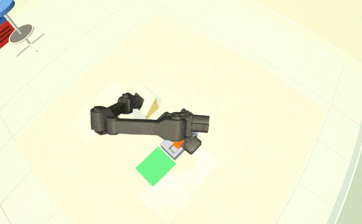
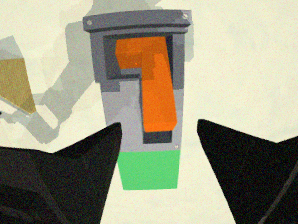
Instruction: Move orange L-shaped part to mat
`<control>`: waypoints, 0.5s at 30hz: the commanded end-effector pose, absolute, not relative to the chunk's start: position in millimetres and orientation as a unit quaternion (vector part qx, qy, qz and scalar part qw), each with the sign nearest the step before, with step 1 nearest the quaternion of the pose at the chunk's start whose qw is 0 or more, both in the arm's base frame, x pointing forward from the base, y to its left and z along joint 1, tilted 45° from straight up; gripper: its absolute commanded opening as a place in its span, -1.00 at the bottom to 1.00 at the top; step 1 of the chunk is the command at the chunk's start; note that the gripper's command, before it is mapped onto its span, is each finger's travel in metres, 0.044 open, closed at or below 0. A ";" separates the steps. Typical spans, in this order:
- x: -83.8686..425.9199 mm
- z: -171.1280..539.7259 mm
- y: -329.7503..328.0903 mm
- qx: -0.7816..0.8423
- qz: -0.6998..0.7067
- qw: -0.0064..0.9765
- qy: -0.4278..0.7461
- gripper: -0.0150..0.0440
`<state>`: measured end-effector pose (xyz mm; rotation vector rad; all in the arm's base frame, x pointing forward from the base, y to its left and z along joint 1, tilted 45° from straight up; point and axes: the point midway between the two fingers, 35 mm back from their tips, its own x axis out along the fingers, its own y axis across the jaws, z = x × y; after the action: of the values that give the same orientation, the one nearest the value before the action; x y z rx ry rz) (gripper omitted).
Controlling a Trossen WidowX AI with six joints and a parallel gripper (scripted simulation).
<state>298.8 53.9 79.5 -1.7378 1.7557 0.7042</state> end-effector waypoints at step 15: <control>300.1 60.3 34.8 -0.651 0.263 0.281 0.654 0.46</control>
<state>300.5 39.4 63.8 -1.7410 1.7483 0.7039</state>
